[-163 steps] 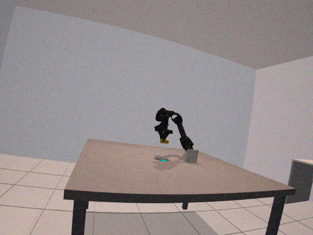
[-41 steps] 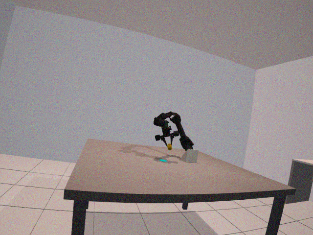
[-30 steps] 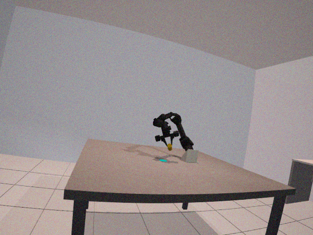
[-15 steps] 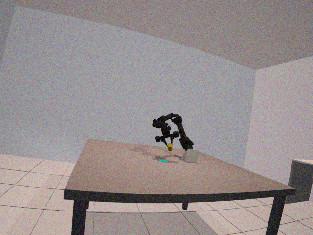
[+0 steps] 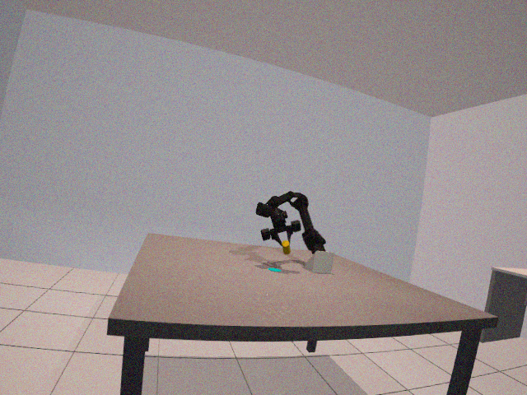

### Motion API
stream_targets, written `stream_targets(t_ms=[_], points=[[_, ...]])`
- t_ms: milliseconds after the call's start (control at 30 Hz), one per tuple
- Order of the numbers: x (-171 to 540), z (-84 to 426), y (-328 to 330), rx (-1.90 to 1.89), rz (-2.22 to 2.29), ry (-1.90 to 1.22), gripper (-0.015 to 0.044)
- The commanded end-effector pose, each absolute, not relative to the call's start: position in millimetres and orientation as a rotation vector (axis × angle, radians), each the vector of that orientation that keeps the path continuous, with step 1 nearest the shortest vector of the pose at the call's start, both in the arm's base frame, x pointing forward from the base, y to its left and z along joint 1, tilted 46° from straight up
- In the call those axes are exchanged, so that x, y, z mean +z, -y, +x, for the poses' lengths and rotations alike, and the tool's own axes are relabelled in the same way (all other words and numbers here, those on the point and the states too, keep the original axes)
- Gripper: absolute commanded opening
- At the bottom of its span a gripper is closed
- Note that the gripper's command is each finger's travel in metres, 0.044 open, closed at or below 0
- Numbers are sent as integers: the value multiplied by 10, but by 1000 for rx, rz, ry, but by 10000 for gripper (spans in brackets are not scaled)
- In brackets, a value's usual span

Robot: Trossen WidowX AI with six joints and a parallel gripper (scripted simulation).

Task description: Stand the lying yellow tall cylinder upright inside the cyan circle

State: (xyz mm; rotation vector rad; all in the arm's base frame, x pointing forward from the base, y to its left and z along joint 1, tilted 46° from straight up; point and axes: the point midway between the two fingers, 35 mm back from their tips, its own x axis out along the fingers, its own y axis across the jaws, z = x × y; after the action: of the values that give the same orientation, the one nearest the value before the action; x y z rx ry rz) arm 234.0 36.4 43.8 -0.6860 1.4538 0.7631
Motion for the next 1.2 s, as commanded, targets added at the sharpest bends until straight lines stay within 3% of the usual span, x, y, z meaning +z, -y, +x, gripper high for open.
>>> stream_targets(t_ms=[0, 1167], points=[[449, 2326, -366, 779, -678, -1421, 105], [510, 2354, -358, 861, -627, -1162, 105]])
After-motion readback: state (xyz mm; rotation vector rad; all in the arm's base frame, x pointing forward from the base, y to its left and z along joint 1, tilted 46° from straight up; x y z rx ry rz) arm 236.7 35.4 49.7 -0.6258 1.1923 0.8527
